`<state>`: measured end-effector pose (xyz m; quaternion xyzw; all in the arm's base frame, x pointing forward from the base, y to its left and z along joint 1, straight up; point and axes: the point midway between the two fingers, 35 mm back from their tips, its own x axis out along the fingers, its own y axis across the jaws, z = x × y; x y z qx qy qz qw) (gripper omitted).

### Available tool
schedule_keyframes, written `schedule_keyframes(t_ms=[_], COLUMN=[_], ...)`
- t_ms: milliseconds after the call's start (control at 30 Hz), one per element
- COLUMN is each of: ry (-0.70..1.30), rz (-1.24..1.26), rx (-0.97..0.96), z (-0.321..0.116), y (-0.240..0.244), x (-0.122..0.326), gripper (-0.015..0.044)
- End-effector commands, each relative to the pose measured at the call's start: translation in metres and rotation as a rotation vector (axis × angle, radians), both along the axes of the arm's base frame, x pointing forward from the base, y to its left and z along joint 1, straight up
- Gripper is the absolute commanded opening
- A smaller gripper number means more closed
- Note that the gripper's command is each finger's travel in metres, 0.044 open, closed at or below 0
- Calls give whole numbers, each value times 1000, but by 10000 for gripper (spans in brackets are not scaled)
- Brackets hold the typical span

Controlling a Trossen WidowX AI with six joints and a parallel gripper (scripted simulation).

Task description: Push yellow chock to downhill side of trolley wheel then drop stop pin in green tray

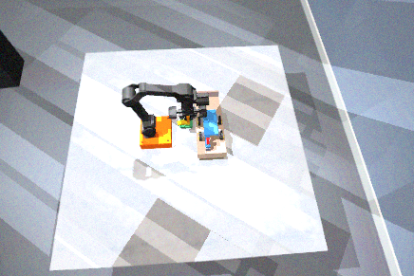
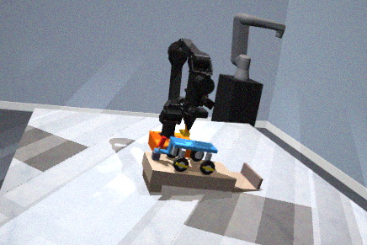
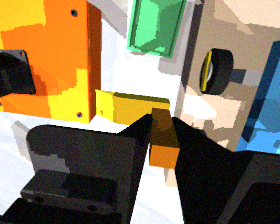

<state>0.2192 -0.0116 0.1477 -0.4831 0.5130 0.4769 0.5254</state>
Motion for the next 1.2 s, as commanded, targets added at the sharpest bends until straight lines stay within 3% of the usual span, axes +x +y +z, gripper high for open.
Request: schedule_keyframes(t_ms=[0,1167], ry=[-5,-7], rz=[-5,19], rx=[5,15], z=[0,-10], y=[12,137], x=[4,40], gripper=[0,0])
